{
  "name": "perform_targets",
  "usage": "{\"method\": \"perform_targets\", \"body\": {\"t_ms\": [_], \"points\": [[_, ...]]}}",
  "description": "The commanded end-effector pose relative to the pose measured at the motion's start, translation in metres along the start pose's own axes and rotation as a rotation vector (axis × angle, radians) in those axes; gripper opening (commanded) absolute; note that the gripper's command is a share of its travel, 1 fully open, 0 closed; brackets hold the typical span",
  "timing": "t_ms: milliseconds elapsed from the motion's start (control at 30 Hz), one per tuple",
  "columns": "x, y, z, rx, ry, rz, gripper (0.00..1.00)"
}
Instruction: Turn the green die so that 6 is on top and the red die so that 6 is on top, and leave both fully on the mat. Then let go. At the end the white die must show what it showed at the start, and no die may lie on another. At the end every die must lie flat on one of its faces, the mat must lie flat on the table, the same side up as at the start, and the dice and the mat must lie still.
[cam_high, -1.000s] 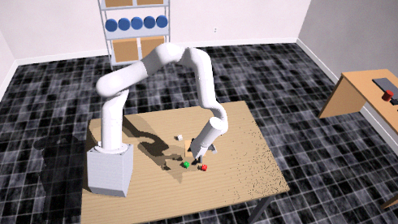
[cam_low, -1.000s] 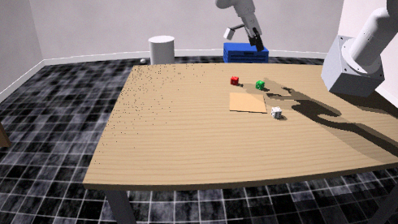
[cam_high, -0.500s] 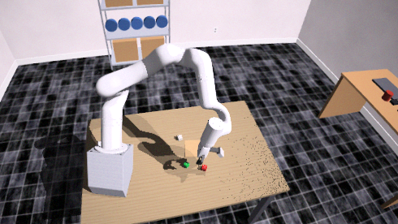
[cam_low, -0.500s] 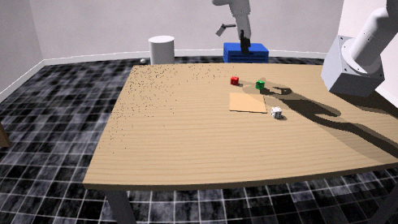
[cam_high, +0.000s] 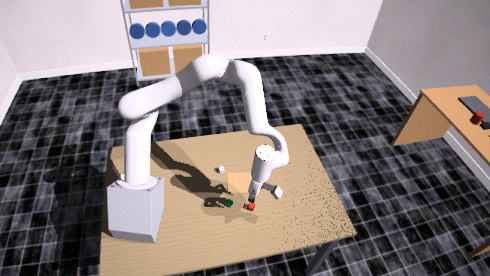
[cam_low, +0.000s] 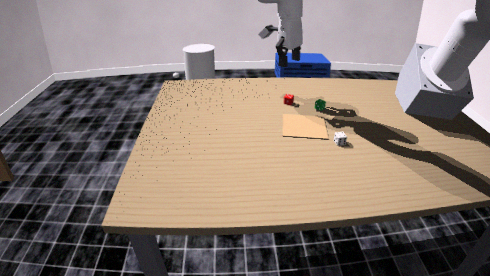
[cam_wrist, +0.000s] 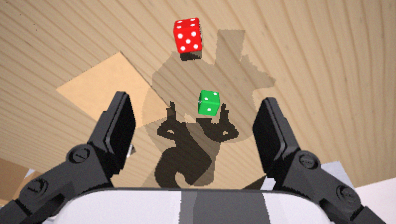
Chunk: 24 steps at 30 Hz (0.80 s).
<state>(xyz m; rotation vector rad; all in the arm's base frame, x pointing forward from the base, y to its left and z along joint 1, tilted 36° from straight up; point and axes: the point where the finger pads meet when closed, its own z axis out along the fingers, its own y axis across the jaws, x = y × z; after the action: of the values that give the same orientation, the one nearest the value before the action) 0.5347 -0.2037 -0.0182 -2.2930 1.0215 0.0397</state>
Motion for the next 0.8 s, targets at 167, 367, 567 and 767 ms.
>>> {"method": "perform_targets", "body": {"t_ms": [167,367,567,767], "points": [[0.01,-0.006,0.0,0.016,0.036,0.087,1.0],[0.01,-0.006,0.0,0.016,0.036,0.087,1.0],[0.01,-0.006,0.0,0.016,0.036,0.087,1.0],[0.011,-0.006,0.019,0.017,0.038,0.085,1.0]]}}
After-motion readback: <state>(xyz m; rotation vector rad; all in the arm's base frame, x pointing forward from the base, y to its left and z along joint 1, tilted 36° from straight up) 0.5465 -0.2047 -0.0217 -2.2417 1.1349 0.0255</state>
